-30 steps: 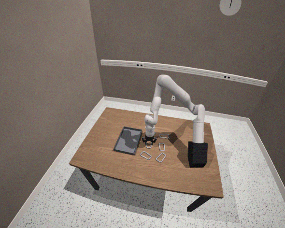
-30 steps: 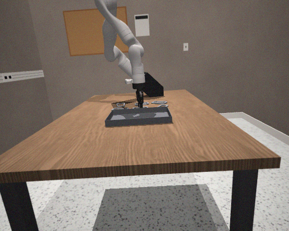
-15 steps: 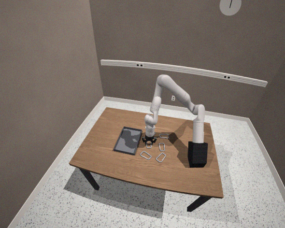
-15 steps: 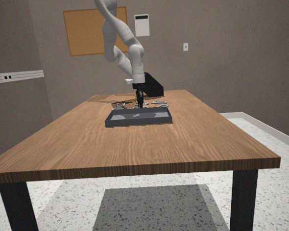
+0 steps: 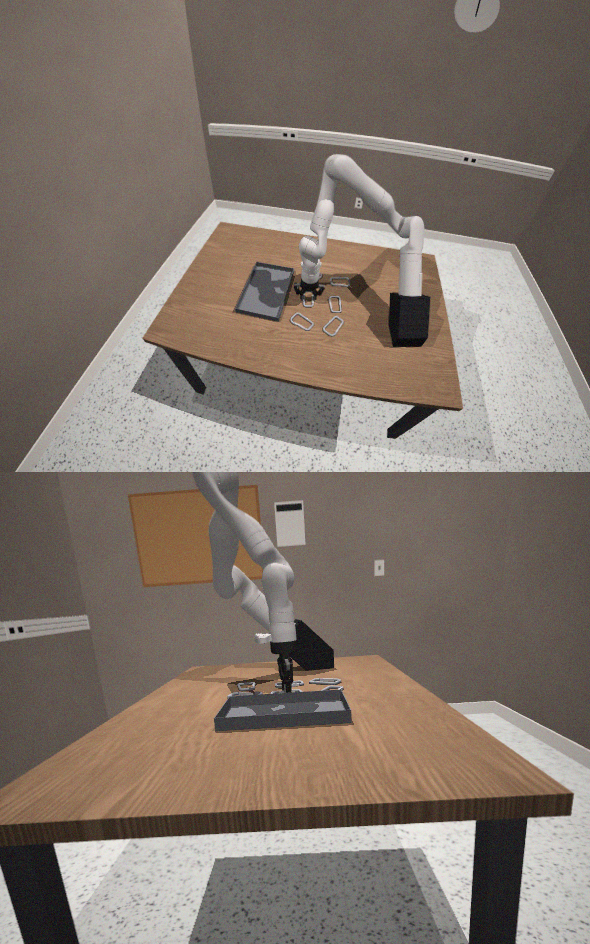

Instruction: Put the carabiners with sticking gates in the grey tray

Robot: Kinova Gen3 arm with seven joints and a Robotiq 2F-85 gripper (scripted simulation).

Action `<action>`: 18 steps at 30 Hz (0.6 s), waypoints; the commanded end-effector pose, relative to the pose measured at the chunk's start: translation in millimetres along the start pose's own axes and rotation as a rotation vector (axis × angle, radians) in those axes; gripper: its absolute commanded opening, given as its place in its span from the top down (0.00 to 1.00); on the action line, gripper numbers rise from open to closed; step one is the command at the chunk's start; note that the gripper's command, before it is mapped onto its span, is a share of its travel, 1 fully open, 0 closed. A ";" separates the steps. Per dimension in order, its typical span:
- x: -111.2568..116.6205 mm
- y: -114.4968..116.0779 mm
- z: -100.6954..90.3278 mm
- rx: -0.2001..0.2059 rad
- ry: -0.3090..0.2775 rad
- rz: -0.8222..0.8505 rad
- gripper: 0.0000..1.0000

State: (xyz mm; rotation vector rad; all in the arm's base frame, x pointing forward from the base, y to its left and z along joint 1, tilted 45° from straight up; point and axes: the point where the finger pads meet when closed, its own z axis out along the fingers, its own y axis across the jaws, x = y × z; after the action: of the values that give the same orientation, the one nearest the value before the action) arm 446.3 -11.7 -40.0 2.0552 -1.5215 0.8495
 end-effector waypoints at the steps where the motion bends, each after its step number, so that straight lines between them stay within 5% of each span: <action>1: -0.3 -0.6 -0.7 0.002 -0.001 0.000 0.43; 18: -0.3 -0.6 -0.7 0.002 -0.001 0.000 0.45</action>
State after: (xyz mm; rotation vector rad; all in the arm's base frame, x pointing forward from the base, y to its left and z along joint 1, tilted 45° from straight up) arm 446.2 -11.5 -39.9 2.0555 -1.5214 0.8495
